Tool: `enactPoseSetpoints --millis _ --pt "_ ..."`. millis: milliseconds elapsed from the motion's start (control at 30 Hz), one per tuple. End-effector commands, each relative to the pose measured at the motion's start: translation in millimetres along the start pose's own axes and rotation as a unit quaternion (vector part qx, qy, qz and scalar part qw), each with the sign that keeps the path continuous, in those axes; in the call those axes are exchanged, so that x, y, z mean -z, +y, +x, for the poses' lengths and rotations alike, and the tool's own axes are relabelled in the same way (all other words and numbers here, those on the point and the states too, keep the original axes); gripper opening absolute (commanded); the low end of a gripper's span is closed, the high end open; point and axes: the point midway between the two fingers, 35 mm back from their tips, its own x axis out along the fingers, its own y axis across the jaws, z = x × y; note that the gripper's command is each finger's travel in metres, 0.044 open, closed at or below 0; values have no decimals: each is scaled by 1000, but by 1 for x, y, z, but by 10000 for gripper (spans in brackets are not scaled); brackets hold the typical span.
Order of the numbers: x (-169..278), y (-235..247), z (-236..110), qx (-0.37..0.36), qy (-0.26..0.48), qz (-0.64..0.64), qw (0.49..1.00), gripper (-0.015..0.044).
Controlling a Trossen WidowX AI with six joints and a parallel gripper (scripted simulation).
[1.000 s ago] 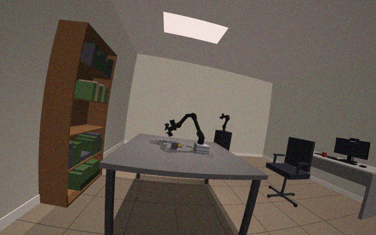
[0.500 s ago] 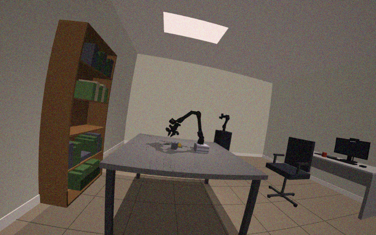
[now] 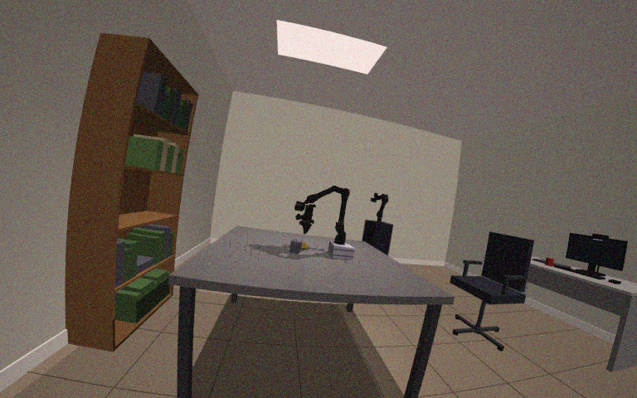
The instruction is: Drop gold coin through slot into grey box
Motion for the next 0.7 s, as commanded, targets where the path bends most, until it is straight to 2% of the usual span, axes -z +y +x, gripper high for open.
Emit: enactPoseSetpoints --millis 0,67,167,667 --pt "8 1 -1 -2 12 -18 1000 161" --pt "8 1 2 -2 12 -18 1000 161" --pt "8 1 31 -2 12 -18 1000 161" --pt "8 2 55 -2 12 -18 1000 161"
